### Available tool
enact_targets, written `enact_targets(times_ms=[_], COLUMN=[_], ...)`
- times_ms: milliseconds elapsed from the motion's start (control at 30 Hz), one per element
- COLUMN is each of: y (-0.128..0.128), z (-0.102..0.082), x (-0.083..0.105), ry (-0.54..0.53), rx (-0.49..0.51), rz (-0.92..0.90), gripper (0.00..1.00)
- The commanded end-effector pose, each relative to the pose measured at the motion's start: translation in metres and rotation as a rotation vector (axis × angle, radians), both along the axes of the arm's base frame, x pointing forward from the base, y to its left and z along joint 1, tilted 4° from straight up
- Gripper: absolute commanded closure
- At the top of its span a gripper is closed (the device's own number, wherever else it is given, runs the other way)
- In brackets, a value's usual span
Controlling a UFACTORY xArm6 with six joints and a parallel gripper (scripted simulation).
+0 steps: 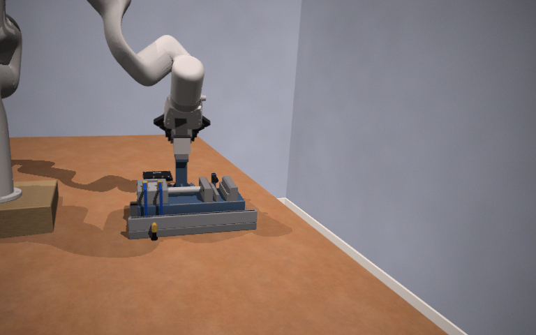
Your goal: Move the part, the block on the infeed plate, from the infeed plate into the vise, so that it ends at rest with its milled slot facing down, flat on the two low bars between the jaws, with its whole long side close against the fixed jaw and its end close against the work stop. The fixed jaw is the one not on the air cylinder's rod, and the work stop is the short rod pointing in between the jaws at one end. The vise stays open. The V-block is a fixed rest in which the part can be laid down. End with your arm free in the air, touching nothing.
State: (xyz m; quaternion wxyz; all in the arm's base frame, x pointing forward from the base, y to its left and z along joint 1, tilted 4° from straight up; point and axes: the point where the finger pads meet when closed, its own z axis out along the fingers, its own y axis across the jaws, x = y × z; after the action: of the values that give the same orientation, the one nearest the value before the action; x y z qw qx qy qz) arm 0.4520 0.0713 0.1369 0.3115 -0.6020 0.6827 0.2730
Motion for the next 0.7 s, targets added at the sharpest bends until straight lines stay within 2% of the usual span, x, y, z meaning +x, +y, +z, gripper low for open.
enact_targets(times_ms=[0, 667], y=[0.000, 0.001], z=[-0.002, -0.014], x=[0.001, 0.001], ry=[-0.004, -0.004], rx=[-0.001, -0.001], rz=[0.000, 0.000], gripper=[1.00, 1.00])
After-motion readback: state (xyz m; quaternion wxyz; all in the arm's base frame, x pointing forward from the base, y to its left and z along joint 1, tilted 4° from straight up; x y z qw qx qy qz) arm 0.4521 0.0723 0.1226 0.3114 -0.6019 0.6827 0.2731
